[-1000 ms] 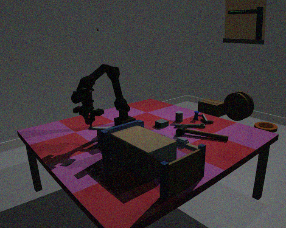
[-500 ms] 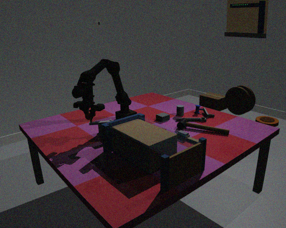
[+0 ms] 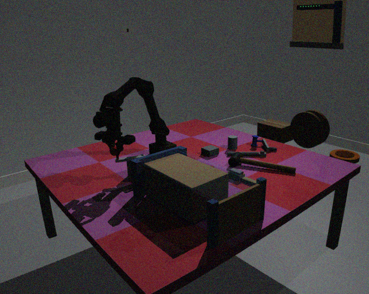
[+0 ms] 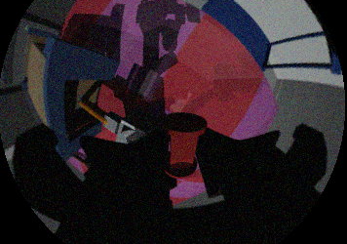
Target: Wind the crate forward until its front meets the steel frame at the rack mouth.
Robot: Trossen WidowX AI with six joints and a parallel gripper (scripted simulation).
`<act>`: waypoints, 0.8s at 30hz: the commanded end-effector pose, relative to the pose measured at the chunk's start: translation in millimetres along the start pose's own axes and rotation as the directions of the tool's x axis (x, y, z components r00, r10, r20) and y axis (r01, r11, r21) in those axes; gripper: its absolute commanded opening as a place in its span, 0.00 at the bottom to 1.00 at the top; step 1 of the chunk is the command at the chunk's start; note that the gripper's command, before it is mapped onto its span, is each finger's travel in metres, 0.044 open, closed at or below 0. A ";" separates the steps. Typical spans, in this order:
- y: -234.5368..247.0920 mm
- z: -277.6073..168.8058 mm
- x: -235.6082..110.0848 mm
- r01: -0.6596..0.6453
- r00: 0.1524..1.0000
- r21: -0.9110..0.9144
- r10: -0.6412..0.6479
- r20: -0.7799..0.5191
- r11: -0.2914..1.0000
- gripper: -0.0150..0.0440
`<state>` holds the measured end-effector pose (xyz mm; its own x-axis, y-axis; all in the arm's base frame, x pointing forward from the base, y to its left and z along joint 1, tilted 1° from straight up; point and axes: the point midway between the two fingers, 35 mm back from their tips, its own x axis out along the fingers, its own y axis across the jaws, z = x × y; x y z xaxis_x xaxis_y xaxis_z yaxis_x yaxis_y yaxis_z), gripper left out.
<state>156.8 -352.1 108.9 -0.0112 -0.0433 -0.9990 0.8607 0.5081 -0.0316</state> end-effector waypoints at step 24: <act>41.3 18.2 5.5 -0.039 0.999 -0.029 0.039 -0.002 0.999 0.25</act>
<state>177.8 -357.1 109.9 -0.0108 -0.0573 -0.9983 0.8613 0.5066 -0.0384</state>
